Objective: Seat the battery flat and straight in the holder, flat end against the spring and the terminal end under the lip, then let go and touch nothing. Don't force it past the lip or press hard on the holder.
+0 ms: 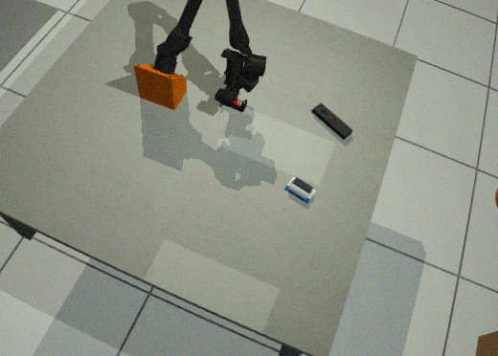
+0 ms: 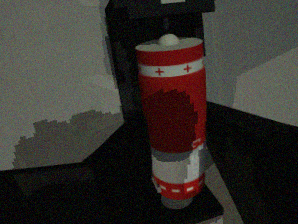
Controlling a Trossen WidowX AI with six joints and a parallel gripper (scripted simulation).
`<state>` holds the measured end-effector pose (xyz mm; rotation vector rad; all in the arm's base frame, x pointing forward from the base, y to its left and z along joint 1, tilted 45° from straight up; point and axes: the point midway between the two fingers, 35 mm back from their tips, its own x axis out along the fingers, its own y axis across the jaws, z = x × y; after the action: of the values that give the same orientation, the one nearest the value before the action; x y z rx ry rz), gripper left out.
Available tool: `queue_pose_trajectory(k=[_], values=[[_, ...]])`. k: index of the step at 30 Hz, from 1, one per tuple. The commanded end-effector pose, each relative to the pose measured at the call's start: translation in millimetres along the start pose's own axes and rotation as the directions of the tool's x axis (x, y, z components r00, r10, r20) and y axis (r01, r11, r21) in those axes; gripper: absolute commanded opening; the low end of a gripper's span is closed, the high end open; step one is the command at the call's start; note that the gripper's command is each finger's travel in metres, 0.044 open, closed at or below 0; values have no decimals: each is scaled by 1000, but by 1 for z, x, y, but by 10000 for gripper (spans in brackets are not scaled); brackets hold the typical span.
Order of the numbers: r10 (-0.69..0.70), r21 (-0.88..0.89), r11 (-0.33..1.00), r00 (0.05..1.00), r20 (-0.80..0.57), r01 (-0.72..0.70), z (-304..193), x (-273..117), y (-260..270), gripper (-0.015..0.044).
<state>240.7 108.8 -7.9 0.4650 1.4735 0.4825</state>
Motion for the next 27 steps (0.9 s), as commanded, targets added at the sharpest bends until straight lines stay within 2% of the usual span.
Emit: queue_pose_trajectory(k=[1,14,27], values=[[3,4,1000,999,-44,-3,-3,2,0,83],[-5,-5,1000,994,-105,4,-1,2,2,83],[-7,-7,1000,994,-112,7,7,3,3,83]])
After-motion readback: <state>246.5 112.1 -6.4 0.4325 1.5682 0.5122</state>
